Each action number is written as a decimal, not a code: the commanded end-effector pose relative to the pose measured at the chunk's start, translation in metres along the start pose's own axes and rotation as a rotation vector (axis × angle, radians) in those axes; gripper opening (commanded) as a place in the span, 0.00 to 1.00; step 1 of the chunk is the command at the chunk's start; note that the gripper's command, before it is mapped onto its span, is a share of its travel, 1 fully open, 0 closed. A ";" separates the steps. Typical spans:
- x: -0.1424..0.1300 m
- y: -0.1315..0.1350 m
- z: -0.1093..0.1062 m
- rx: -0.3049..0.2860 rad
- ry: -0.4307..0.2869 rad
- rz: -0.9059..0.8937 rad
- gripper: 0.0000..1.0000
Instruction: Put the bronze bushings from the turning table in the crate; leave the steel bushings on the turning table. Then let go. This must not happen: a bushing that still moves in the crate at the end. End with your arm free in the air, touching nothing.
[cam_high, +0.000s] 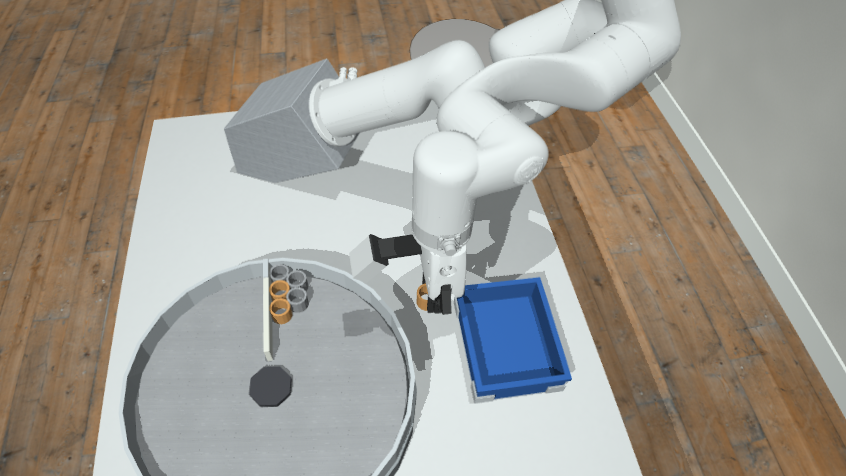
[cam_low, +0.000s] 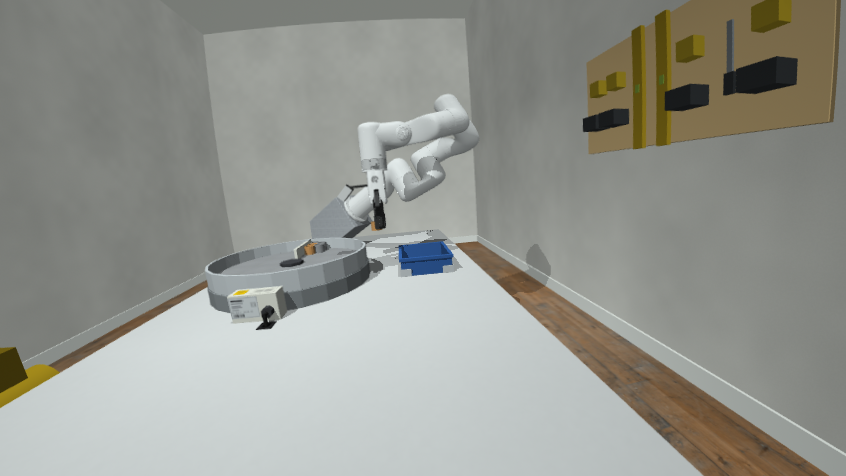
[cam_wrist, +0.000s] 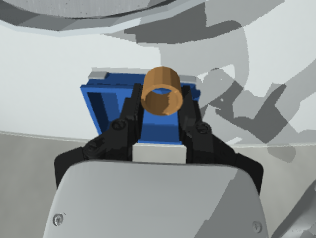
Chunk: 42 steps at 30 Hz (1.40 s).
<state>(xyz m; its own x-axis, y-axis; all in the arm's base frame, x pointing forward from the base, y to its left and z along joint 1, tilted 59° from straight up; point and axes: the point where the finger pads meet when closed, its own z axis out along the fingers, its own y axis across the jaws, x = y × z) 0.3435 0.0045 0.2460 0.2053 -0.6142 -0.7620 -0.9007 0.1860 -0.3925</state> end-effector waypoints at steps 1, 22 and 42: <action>-0.040 -0.011 -0.003 0.005 0.009 0.003 0.00; -0.132 -0.035 -0.002 0.005 0.009 0.003 0.00; -0.132 -0.035 0.019 0.005 0.009 0.003 0.00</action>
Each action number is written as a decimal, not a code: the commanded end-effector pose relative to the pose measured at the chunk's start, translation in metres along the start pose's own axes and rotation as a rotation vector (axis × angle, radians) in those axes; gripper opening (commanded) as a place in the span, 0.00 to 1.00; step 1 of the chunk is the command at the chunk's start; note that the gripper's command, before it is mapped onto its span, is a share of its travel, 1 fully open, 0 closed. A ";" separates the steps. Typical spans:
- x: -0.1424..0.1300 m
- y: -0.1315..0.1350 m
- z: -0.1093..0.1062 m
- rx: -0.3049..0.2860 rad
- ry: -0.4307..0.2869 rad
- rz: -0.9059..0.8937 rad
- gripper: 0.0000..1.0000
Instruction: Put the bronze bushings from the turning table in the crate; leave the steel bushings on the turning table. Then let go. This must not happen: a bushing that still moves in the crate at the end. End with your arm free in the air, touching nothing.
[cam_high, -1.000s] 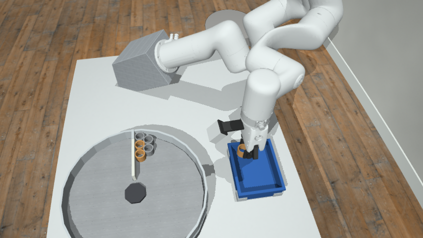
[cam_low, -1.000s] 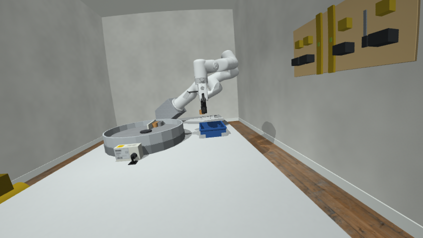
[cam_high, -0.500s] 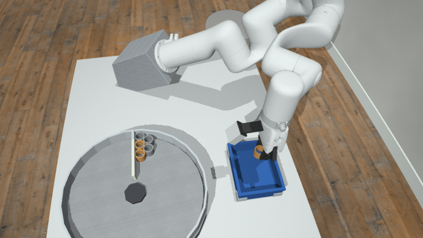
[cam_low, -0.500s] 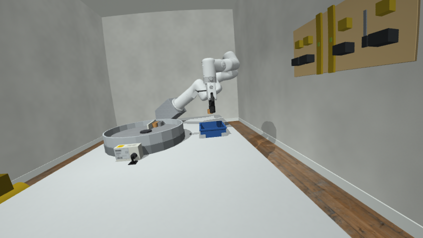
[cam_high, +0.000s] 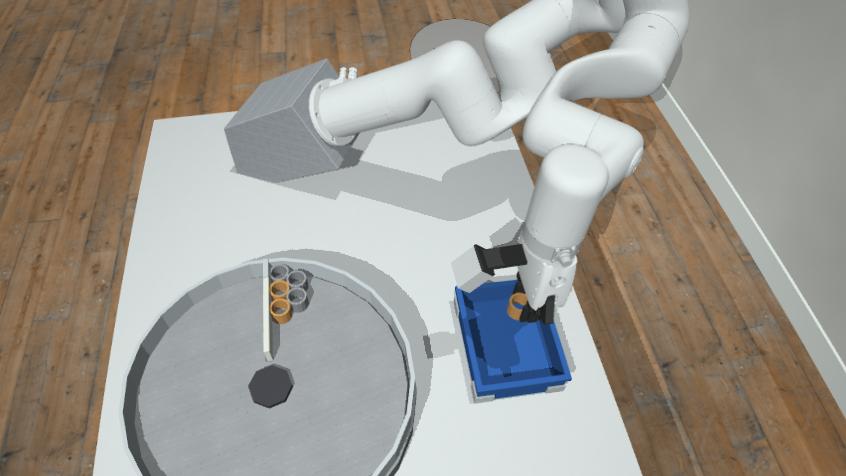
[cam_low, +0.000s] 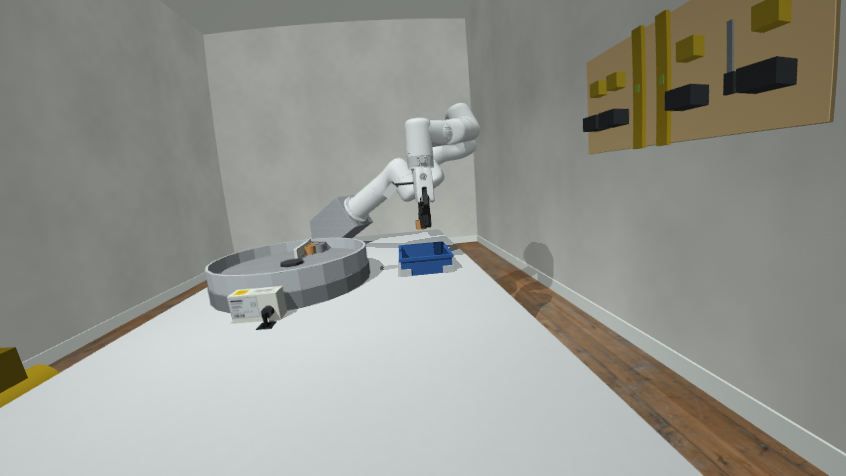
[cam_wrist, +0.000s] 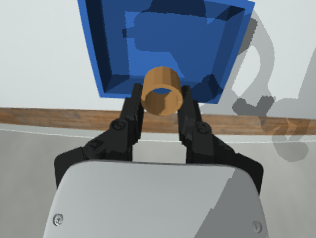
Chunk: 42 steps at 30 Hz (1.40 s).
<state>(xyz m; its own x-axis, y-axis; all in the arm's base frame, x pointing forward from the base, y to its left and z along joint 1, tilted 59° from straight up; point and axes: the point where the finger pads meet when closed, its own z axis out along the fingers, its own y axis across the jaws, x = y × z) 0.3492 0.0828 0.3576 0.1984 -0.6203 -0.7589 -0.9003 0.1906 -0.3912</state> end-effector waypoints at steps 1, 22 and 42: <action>0.000 -0.001 0.020 0.002 0.000 0.000 0.00; -0.001 -0.001 0.058 0.002 0.000 0.000 0.00; -0.001 -0.001 0.068 0.002 0.000 0.000 0.00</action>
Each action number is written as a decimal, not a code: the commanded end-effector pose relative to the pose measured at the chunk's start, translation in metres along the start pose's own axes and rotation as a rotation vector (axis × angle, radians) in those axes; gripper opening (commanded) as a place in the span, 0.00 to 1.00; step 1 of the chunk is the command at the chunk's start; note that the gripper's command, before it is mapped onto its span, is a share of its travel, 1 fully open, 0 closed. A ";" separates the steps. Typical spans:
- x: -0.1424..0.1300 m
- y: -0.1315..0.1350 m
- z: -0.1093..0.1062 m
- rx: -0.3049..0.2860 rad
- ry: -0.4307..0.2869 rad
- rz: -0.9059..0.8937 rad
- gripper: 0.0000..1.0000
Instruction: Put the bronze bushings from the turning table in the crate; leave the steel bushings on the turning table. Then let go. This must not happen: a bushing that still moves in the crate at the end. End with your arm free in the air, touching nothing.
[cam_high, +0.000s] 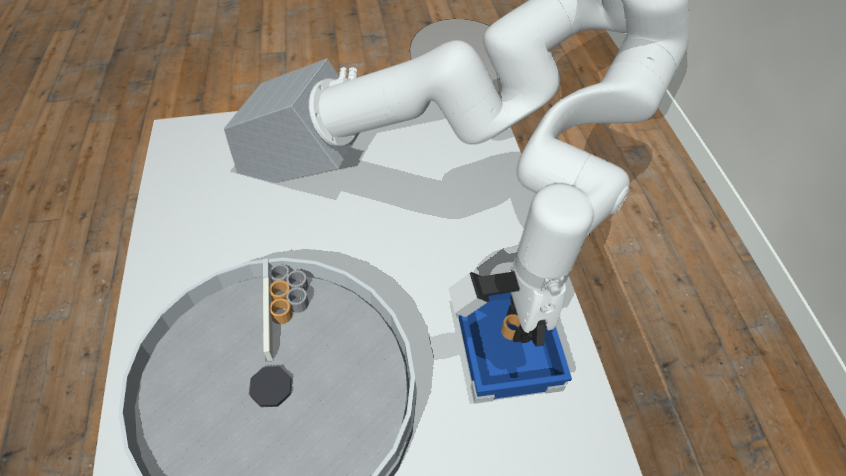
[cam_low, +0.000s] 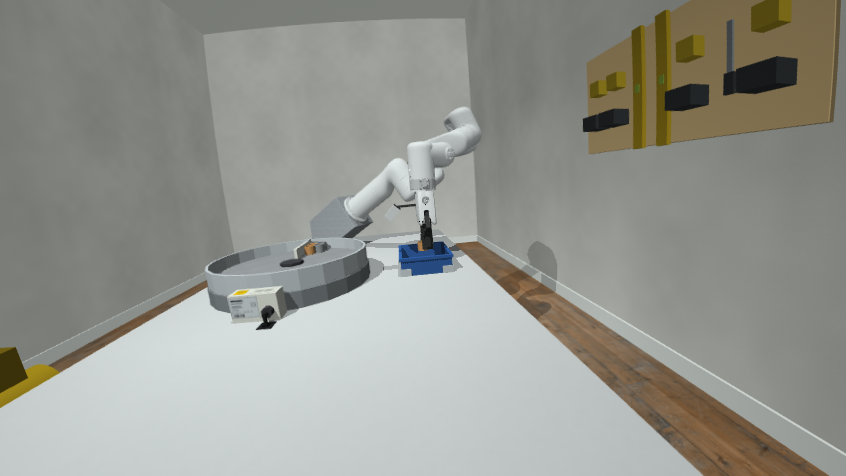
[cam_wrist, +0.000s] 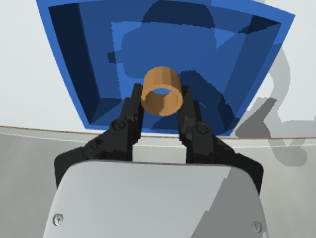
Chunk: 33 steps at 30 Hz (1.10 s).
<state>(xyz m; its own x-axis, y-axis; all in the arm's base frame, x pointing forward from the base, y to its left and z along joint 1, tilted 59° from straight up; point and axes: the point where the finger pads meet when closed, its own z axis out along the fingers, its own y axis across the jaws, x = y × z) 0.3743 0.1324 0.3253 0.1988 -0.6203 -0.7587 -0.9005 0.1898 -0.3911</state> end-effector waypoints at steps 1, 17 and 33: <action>0.000 -0.001 0.005 0.003 0.000 0.000 0.00; 0.000 -0.001 0.029 0.003 0.000 0.000 0.00; 0.000 -0.001 0.036 0.003 0.000 0.000 0.00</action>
